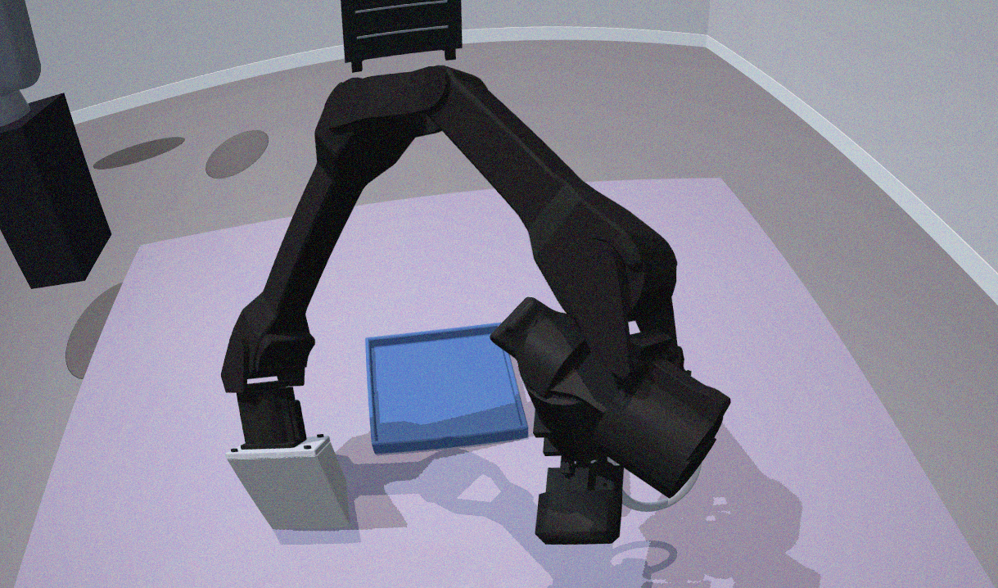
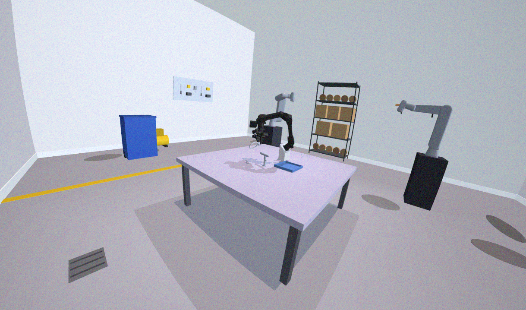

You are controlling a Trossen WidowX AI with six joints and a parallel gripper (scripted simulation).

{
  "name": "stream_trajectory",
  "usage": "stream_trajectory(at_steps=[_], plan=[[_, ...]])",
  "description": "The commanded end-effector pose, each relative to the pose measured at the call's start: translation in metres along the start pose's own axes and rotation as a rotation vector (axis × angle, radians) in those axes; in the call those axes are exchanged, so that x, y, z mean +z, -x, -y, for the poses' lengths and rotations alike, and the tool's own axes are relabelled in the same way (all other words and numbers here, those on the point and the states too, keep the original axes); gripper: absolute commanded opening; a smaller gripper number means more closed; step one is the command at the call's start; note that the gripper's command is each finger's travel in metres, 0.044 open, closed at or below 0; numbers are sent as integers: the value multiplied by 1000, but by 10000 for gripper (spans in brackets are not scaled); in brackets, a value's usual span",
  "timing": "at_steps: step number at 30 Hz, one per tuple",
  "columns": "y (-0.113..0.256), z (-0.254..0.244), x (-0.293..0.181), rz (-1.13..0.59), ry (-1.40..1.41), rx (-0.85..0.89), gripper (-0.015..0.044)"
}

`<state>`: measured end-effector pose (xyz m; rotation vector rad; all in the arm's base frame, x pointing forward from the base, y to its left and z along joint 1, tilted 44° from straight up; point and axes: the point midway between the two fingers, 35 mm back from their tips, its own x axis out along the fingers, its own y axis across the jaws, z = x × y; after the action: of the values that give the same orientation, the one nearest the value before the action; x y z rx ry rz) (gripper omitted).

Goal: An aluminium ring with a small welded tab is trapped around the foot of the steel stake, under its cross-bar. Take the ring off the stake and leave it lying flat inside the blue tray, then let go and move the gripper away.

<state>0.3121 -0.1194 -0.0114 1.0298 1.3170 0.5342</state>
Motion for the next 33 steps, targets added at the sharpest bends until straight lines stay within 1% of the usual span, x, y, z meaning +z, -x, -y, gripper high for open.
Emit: stream_trajectory(at_steps=[1,20,27,33], plan=[[0,-2,9,8,3,3,0],[-9,-5,38,7,5,7,0],[-9,-6,39,8,9,7,0],[-8,-9,35,40,125,-4,0]])
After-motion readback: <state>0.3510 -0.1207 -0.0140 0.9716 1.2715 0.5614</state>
